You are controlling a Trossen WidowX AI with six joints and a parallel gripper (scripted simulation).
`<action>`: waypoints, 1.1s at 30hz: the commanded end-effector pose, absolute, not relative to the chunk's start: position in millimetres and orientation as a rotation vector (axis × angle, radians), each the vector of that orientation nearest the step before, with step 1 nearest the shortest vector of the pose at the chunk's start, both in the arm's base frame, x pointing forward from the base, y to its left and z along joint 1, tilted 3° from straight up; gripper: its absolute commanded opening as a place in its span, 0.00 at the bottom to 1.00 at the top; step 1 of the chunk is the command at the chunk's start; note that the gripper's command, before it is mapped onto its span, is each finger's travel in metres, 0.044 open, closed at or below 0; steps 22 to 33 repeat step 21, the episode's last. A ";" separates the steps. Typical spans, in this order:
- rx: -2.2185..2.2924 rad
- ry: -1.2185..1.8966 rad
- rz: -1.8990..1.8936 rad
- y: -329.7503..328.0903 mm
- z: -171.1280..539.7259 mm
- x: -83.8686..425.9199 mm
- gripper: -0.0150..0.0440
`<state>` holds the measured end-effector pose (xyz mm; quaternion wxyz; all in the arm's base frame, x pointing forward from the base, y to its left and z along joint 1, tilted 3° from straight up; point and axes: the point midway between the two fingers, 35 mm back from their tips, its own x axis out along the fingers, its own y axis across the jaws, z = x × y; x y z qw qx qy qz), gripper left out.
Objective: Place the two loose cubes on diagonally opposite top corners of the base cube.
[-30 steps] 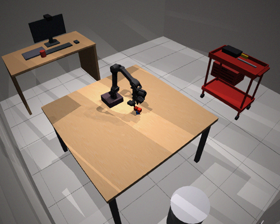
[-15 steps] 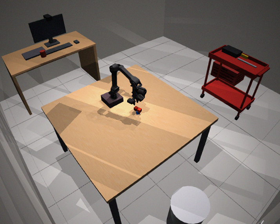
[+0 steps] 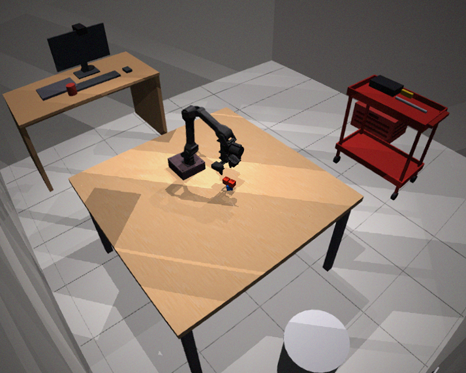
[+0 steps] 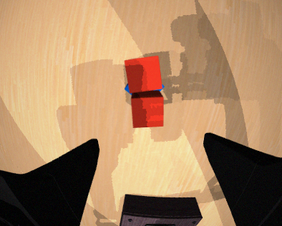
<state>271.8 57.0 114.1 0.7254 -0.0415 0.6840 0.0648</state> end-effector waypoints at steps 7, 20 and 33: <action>-0.087 1.510 0.148 132.2 119.3 265.8 0.93; -0.083 1.510 0.151 180.2 122.0 250.8 0.93; -0.083 1.510 0.151 180.2 122.0 250.8 0.93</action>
